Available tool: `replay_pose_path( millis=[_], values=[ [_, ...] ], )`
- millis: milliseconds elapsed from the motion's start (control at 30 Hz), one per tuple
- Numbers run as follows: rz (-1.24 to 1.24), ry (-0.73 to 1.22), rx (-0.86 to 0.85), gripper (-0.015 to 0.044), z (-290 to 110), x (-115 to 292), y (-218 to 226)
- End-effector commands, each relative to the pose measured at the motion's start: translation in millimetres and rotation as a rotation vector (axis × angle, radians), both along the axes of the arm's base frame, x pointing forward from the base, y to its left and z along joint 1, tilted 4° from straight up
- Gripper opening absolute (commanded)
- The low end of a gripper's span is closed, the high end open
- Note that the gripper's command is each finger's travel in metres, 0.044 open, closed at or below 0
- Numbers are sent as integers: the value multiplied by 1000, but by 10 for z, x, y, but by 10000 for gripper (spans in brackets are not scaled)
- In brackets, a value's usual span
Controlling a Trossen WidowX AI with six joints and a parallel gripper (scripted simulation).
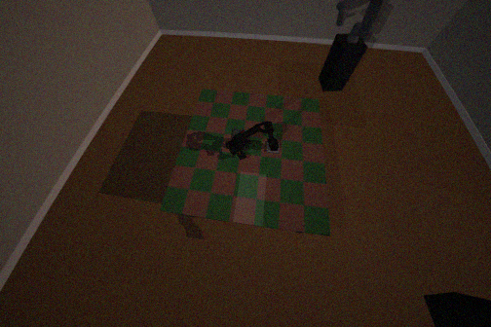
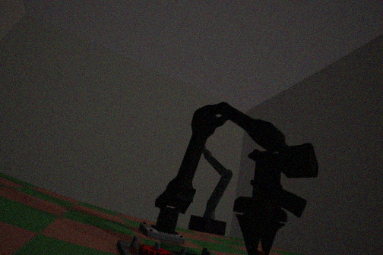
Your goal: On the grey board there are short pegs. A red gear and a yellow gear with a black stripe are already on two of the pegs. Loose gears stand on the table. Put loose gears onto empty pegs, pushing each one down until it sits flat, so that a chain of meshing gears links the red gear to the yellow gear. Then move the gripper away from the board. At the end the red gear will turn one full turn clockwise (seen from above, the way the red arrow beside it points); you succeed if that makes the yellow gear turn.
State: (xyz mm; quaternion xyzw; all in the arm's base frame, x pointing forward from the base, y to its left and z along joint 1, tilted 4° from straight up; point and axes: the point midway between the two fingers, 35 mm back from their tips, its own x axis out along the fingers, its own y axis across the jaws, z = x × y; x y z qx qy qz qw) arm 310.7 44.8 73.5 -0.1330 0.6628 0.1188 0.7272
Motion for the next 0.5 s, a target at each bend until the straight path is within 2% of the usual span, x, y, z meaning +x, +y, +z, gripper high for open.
replay_pose_path(
  millis=[0,33,467],
  values=[
    [7,4,0,440,-27,-7,1],
    [7,4,0,440,-27,-7,1],
    [7,4,0,99,-27,-7,1]
  ],
)
